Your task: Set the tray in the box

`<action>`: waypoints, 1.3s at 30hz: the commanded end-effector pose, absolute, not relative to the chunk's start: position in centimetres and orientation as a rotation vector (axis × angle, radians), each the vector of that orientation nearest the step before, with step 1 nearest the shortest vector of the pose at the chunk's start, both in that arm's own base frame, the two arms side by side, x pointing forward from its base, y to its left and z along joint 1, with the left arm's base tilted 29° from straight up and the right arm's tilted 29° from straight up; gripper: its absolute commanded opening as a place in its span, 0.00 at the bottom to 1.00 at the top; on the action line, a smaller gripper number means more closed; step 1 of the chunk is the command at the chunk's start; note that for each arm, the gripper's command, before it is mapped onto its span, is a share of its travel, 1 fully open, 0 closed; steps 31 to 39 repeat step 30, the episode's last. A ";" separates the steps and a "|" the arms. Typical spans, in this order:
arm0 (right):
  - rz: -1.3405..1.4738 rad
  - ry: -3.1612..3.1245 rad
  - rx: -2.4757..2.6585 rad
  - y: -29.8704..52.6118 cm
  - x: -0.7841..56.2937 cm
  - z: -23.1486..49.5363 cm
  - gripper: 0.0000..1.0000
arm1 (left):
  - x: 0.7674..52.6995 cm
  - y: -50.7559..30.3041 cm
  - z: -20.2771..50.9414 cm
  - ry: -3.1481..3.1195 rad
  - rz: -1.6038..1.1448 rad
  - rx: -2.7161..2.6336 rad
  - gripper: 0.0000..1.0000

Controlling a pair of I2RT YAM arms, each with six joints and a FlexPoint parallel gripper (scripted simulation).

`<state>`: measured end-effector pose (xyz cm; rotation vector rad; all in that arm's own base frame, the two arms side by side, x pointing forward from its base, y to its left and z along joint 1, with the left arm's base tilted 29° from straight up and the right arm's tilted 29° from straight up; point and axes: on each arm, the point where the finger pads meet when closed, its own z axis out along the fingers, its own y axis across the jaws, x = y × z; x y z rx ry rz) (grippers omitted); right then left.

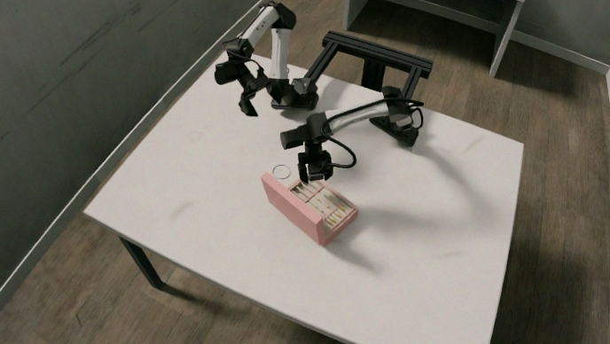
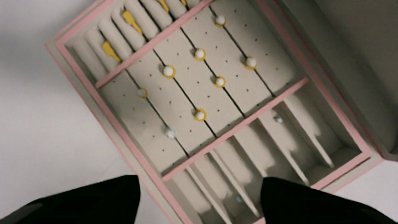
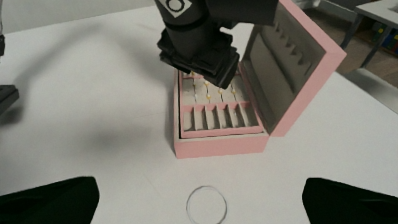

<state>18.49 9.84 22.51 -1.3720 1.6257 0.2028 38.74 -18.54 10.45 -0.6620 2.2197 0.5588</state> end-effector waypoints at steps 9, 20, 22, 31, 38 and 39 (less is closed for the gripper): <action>0.202 1.516 -1.427 11.4 18.4 25.1 1.00 | 38.4 -18.4 12.6 2.203 0.488 -0.509 0.61; 0.202 1.517 -1.427 11.4 18.4 25.1 1.00 | 38.5 -18.4 12.6 2.203 0.486 -0.510 0.61; 0.202 1.517 -1.427 11.4 18.4 25.1 1.00 | 38.5 -18.4 12.6 2.203 0.486 -0.510 0.61; 0.202 1.516 -1.427 11.4 18.4 25.1 1.00 | 38.5 -18.4 12.6 2.203 0.486 -0.510 0.61; 0.202 1.516 -1.427 11.4 18.4 25.1 1.00 | 38.5 -18.4 12.6 2.203 0.486 -0.510 0.61; 0.202 1.516 -1.427 11.4 18.4 25.1 1.00 | 38.5 -18.4 12.6 2.203 0.486 -0.510 0.61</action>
